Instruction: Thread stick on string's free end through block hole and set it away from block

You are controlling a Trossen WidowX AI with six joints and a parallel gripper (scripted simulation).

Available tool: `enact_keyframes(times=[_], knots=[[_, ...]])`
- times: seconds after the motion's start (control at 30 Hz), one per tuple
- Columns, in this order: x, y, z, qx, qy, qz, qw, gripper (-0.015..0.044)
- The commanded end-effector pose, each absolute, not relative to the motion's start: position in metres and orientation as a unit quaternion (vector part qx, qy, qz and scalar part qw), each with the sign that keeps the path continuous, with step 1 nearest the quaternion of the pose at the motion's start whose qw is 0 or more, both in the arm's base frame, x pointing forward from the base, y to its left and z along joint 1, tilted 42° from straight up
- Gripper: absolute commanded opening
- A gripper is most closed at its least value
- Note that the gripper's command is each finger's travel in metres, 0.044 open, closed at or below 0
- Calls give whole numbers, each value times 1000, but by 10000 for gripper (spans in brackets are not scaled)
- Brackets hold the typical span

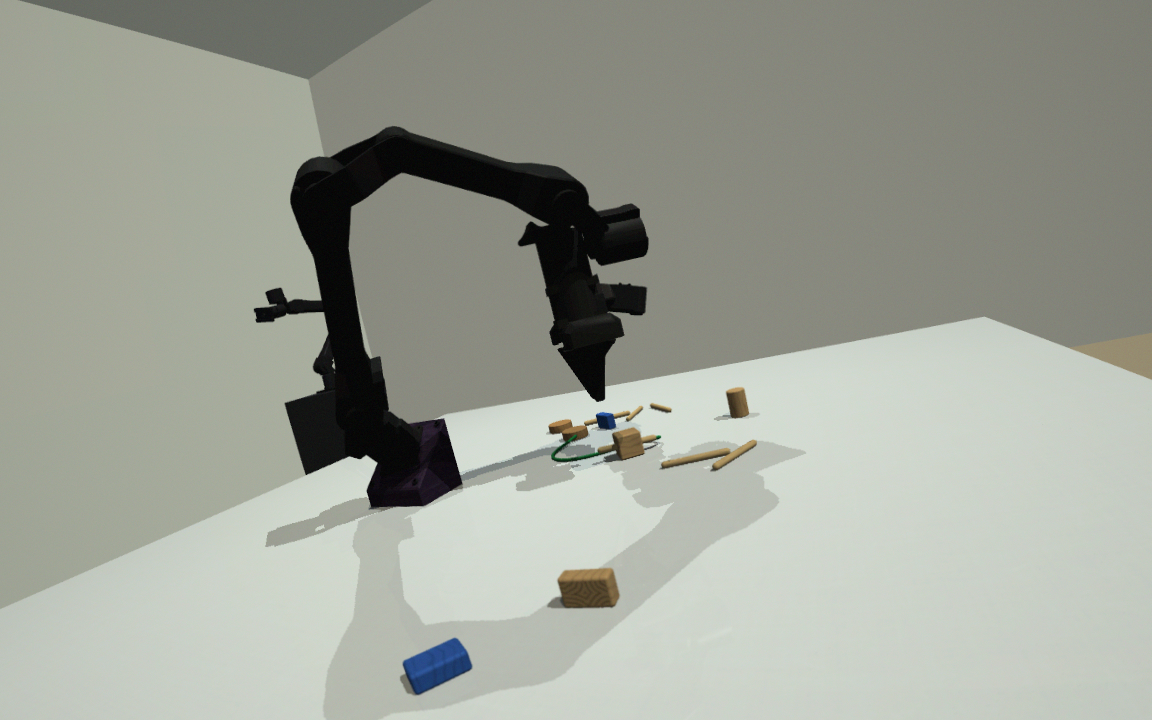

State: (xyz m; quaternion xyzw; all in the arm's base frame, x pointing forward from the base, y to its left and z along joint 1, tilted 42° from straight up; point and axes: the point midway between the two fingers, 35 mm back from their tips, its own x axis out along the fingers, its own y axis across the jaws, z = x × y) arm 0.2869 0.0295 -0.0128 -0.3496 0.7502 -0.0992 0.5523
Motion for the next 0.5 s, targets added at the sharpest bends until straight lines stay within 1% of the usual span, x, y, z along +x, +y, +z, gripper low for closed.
enact_keyframes(times=[0.0, 0.47], knots=[[285, 25, -18, -353, 751, -98, 550, 125], [283, 10, -36, -353, 750, -98, 550, 125]])
